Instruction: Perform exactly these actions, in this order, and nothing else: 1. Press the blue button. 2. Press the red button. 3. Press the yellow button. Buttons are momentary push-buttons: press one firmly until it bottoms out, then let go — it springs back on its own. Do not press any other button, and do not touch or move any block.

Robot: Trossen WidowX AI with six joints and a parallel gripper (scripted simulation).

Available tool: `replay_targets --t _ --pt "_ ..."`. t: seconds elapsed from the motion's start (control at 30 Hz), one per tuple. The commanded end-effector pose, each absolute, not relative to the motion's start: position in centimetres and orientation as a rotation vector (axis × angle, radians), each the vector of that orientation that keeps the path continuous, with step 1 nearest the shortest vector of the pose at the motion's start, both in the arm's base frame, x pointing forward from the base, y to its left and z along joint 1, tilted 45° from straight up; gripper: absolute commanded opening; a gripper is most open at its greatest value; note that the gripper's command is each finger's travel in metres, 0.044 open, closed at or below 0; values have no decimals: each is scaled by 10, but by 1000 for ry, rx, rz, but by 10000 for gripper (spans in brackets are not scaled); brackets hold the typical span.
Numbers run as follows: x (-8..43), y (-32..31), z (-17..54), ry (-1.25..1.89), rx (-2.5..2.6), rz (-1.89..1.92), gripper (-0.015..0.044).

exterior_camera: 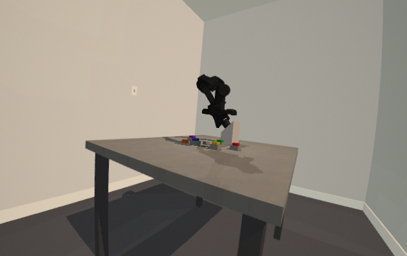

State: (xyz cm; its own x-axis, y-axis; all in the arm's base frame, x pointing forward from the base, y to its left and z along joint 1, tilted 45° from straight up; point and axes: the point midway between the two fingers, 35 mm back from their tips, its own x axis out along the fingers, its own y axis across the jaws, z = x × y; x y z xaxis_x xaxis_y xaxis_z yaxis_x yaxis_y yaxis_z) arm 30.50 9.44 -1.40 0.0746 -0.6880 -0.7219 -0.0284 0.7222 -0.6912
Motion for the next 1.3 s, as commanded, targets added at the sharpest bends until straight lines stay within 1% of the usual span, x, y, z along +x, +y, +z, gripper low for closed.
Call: replay_targets --t 0.0,0.87,1.27 --pt "305 62 -41 1442 -647 -563 20" --pt "307 31 -71 1441 -649 -566 20" --pt "307 30 -72 1441 -649 -566 20"
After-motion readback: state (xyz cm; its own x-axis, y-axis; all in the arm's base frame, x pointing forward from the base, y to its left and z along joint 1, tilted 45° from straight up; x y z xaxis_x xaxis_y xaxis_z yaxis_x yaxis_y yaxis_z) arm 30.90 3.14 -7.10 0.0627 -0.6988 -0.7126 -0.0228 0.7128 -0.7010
